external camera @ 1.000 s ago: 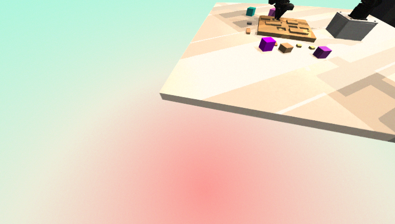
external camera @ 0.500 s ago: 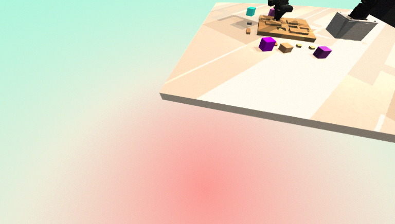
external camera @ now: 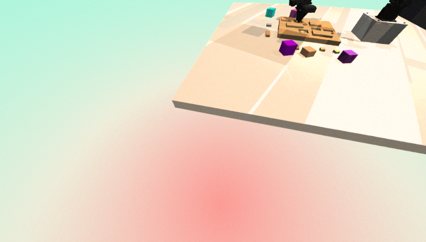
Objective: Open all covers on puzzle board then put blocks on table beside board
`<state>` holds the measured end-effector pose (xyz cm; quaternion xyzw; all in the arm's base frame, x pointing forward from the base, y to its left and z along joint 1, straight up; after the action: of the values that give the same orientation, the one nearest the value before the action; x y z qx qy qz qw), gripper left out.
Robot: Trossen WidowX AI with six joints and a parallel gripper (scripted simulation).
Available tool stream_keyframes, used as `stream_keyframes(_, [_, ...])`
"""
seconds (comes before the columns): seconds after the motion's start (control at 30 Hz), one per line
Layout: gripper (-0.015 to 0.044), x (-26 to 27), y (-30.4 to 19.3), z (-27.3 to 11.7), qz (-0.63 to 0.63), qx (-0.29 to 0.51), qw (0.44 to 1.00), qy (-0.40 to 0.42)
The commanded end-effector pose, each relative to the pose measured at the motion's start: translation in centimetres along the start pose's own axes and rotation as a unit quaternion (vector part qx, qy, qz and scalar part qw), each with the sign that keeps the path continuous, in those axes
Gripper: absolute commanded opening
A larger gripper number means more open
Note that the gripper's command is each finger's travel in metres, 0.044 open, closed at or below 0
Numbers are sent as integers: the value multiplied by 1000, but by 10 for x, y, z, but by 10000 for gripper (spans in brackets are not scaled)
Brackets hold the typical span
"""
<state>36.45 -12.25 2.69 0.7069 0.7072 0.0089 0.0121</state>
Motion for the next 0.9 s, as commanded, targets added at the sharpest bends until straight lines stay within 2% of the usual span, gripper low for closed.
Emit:
stream_keyframes(0.0, [80, 0, 1, -5, 0, -1, 1000, -1])
stream_keyframes(0.87, [80, 0, 0, -39, -1, 0, 1000, -1])
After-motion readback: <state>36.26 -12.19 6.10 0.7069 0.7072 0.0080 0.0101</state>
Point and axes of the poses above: the point midway between the two fingers, 35 mm back from their tips, its own z axis out along the fingers, its own x axis across the jaws, y = z × x, the point moved 6 cm from there along -z, back along the fingers, and after that the axes turned 10 degrees about z, right-handed, at the moved point
